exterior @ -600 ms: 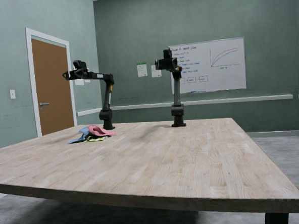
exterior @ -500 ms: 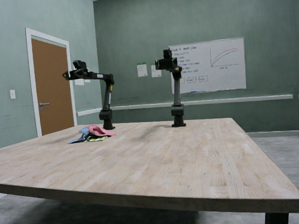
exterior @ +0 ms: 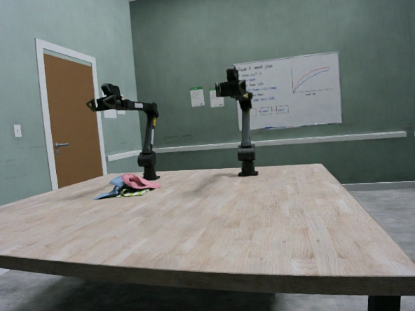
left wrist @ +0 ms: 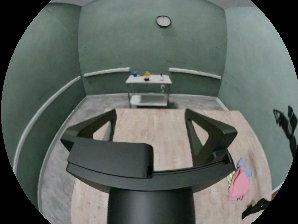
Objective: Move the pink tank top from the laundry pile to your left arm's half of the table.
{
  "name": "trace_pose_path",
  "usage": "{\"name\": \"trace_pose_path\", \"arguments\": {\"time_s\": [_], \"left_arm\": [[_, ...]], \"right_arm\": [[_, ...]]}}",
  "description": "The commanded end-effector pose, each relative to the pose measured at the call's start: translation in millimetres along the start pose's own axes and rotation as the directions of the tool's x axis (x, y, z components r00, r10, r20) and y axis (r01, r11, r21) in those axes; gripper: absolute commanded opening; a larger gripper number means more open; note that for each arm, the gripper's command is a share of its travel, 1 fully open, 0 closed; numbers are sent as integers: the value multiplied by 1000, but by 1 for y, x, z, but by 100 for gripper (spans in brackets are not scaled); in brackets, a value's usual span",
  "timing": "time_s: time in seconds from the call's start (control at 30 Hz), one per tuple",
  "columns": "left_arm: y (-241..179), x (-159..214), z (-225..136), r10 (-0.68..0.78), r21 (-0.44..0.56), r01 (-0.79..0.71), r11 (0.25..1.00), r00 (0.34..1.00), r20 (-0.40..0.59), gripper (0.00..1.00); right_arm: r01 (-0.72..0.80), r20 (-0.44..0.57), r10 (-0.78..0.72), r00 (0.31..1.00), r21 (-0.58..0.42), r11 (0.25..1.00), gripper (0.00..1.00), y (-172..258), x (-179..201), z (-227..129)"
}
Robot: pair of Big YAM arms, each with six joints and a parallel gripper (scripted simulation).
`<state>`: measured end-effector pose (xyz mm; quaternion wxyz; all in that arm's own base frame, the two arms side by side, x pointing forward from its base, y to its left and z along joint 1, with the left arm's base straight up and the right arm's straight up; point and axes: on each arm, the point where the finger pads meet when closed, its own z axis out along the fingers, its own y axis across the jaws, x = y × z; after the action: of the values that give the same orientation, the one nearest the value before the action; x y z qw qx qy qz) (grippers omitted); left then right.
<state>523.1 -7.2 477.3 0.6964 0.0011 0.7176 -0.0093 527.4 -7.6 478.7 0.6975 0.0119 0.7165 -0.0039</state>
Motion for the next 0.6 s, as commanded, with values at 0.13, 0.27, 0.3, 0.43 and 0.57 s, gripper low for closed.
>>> {"name": "trace_pose_path", "arguments": {"time_s": [0.13,0.27,0.3,0.43,0.57], "left_arm": [[32,-42,-12,11,-63,-13,998,999,-35,92],[47,-29,-7,4,-89,-15,996,993,-116,92],[51,-28,-9,2,-96,-15,995,992,-130,92],[63,-26,-18,-7,-119,-15,993,983,-185,92],[64,-26,-19,-8,-122,-15,992,982,-190,92]], "right_arm": [[1,53,-1,999,1,1000,100,0,-30,-2],[1,53,-1,999,1,1000,100,0,-30,-2],[1,53,-1,999,1,1000,100,0,-30,-2],[1,53,-1,999,1,1000,100,0,-30,-2],[1,53,-1,999,1,1000,100,0,-30,-2]]}}
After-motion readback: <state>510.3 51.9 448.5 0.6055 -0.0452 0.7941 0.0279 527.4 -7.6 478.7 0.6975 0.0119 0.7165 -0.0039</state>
